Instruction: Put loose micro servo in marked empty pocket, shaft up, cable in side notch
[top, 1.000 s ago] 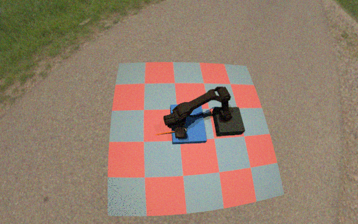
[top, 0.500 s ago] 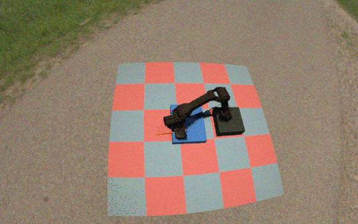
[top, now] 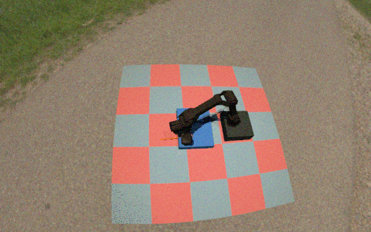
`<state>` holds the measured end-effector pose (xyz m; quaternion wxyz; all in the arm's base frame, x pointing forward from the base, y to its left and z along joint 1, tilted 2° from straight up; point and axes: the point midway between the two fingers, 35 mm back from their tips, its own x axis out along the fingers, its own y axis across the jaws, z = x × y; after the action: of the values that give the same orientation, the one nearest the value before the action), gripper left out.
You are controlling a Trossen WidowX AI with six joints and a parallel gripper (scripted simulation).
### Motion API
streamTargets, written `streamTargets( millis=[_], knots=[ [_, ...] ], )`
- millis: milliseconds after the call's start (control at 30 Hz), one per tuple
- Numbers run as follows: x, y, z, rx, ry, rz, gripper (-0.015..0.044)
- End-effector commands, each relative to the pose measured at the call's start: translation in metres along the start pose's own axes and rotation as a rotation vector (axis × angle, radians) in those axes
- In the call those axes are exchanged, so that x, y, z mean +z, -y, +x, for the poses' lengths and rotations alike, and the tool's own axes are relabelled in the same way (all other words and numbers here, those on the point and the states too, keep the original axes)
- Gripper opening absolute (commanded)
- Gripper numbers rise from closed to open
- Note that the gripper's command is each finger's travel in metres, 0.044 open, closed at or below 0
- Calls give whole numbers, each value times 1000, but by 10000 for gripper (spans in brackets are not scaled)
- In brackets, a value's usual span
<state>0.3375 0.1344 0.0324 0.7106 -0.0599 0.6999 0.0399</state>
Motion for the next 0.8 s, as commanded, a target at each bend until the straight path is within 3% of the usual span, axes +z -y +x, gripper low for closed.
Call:
streamTargets(
  millis=[0, 700, 767],
  knots=[
    [0, 0, 4, 0, 0, -4, 0],
    [0, 0, 21, 0, 0, -4, 0],
    [0, 0, 18, 0, 0, -4, 53]
  ],
)
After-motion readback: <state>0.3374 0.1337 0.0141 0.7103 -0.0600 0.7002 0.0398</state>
